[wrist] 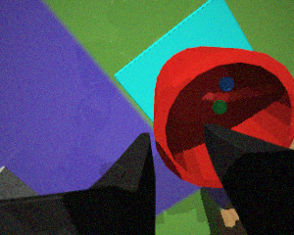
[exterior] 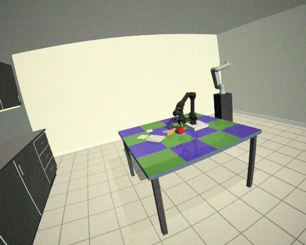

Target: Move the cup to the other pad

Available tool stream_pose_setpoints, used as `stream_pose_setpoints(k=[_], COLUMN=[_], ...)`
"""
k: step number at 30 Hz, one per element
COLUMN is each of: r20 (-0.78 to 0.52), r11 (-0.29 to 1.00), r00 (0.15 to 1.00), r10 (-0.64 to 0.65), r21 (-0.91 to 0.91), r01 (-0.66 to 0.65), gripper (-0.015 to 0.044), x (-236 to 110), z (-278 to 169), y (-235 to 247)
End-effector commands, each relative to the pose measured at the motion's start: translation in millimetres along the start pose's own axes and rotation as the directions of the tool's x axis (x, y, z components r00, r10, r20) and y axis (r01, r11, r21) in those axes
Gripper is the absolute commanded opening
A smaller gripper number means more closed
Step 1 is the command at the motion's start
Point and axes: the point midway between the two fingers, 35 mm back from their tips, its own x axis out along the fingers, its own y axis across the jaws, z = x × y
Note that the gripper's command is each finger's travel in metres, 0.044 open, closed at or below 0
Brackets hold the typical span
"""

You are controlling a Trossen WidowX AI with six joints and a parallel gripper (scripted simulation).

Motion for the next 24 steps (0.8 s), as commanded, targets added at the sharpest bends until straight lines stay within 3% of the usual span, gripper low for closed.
stream_pose_setpoints(k=[1,11,22,24], r20=[0.006,0.006,0.000,0.000], r11=[1.000,1.000,1.000,1.000], r00=[1.000,1.000,1.000,1.000], r10=[-0.003,-0.002,0.000,0.000], r21=[-0.007,-0.005,0.002,0.001], r01=[0.003,0.002,0.000,0.000], gripper=[0.0128,0.0128,0.0416,0.0440], x=[-7.3,-18.5,-17.4,-22.1], z=[0.8,-1.5,-1.3,-0.9], y=[-0.3,0.1,-0.2,-0.6])
